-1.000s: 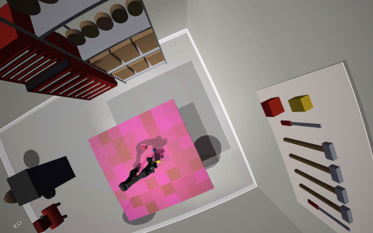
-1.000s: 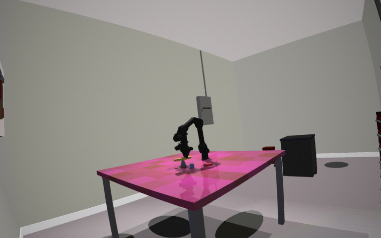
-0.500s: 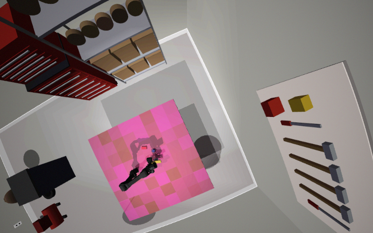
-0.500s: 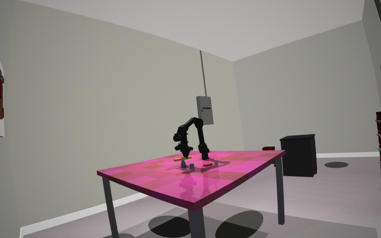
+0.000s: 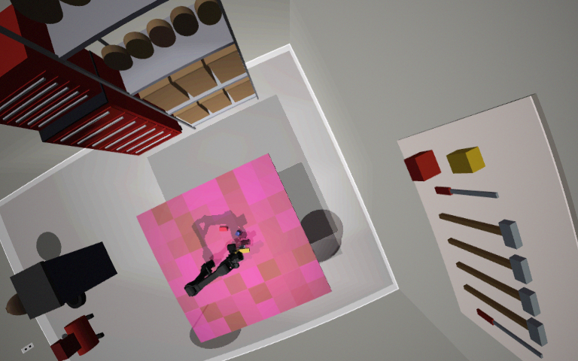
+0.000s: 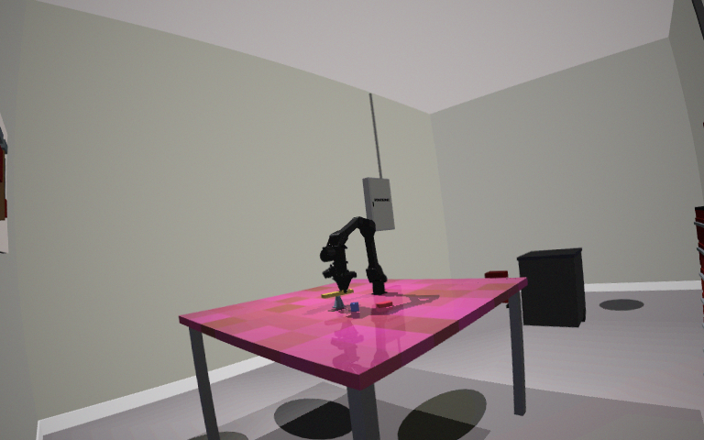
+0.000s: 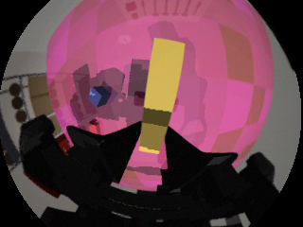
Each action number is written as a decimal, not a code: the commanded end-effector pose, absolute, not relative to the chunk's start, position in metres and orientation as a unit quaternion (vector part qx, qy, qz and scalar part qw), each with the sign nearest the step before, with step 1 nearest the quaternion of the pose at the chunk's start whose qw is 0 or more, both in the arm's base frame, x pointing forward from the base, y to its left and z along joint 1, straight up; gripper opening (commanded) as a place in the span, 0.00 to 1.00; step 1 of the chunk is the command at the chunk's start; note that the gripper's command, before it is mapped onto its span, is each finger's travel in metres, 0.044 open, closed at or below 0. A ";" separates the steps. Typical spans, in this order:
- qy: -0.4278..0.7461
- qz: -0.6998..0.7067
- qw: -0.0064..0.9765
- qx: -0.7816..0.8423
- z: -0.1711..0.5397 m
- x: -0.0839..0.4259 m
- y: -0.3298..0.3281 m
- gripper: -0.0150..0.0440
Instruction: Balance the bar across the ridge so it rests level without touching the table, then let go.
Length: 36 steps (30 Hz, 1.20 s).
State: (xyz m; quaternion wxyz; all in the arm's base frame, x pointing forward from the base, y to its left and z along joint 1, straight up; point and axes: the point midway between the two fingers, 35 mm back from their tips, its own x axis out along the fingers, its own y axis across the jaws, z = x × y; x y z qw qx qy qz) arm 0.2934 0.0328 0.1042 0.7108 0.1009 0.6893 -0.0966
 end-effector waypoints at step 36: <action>0.689 -0.097 0.711 0.101 0.104 0.293 0.033 0.57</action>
